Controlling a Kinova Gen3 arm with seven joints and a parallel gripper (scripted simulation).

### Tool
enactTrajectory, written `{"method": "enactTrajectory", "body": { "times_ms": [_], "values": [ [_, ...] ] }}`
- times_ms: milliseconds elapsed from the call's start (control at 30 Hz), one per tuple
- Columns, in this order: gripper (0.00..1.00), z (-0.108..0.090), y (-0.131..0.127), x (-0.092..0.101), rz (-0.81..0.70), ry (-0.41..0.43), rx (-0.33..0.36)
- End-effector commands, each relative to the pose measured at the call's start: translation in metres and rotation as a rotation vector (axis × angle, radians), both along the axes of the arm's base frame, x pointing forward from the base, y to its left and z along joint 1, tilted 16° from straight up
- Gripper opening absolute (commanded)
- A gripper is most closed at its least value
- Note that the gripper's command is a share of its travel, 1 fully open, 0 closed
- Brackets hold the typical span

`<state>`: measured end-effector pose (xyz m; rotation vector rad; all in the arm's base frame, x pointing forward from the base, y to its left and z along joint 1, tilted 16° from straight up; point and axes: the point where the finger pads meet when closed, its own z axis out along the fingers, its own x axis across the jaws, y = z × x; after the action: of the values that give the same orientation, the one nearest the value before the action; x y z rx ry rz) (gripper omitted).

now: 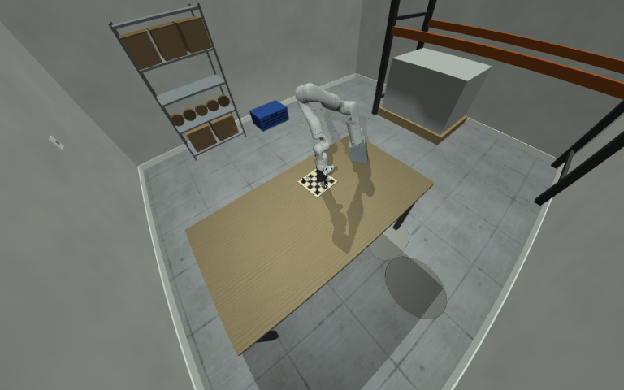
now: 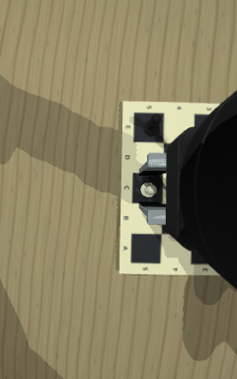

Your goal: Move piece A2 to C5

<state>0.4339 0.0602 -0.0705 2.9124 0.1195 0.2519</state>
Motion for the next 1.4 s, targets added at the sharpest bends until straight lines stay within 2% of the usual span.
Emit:
{"method": "enactTrajectory", "body": {
  "times_ms": [0, 167, 467, 533, 700, 867, 900, 1367],
  "values": [
    [0.68, 0.004, 0.003, -0.002, 0.011, 0.002, 0.0],
    [0.68, 0.021, 0.007, -0.005, 0.011, 0.002, 0.0],
    [0.68, 0.067, 0.017, -0.012, 0.011, -0.001, 0.001],
    [0.68, 0.067, 0.017, -0.012, 0.011, -0.001, 0.001],
    [0.68, 0.083, 0.021, -0.014, 0.011, -0.003, 0.002],
    [0.68, 0.086, 0.022, -0.015, 0.011, -0.002, 0.002],
    [1.0, 0.086, 0.022, -0.015, 0.011, -0.002, 0.002],
    [1.0, 0.086, 0.022, -0.015, 0.011, -0.002, 0.002]
  ]
}}
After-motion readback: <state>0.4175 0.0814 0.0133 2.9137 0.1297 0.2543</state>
